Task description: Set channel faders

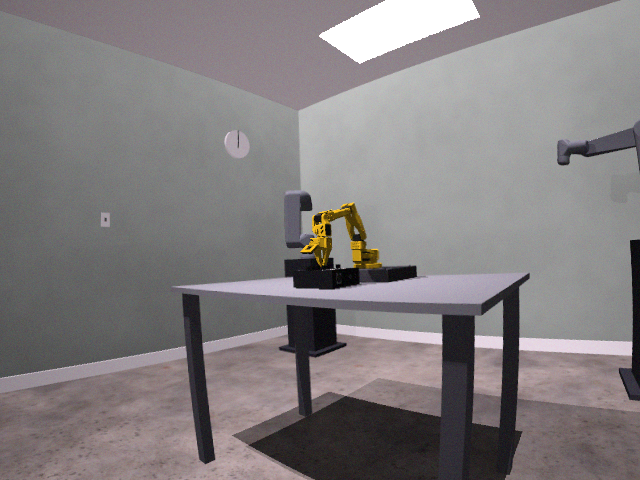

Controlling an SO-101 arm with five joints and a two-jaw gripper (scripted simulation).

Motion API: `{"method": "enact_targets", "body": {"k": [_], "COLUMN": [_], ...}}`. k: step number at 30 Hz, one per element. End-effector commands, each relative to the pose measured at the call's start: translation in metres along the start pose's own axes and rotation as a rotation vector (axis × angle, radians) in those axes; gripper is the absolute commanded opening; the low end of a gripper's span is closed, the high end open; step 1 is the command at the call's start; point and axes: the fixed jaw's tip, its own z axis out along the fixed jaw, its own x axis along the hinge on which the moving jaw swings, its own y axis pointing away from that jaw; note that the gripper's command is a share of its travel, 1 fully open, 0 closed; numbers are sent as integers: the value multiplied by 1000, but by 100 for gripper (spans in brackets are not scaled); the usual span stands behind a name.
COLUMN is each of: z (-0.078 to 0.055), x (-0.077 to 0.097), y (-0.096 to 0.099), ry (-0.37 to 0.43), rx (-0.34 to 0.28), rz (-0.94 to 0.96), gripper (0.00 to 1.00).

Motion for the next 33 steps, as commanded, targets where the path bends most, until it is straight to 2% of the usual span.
{"method": "enact_targets", "body": {"k": [1,33], "z": [3,4], "x": [0,2], "y": [14,20], "ry": [3,3], "rx": [-10,-10], "rz": [-39,-39], "gripper": [0,0]}}
